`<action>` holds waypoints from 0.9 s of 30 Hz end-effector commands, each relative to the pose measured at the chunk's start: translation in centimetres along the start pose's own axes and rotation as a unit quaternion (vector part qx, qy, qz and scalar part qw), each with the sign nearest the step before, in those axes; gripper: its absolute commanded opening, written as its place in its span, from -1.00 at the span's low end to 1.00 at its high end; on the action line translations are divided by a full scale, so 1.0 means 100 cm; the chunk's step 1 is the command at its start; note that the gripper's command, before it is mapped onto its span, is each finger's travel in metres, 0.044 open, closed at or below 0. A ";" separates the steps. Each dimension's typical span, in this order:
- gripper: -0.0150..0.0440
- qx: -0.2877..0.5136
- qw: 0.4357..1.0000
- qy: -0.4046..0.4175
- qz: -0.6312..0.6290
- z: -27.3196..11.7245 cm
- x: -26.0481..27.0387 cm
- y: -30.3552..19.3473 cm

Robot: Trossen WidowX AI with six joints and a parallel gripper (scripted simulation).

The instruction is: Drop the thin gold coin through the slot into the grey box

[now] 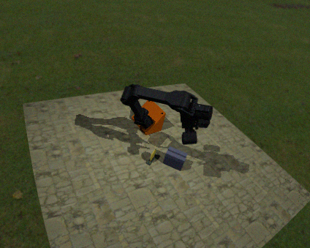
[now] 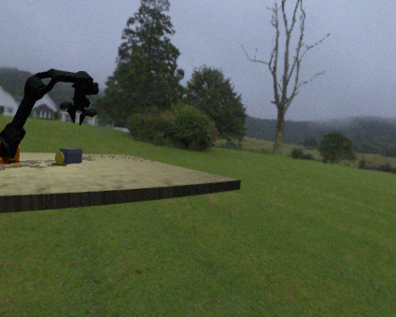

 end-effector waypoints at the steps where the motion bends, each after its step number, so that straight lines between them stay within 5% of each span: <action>1: 0.05 0.103 0.962 -0.014 -0.254 0.010 0.006 -0.070; 9: 0.05 0.205 0.828 0.024 -0.521 0.020 0.029 -0.140; 27: 0.05 0.223 0.804 0.041 -0.549 0.056 0.020 -0.154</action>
Point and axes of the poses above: the point midway between the two fingers, 35 mm back from their tips, its own z axis out along the fingers, its own x axis across the jaws, y = z × x, the point moved 3 cm from there along -z, back along the fingers, and after that the axes turned 5 degrees about -z, right-handed, at the moved point
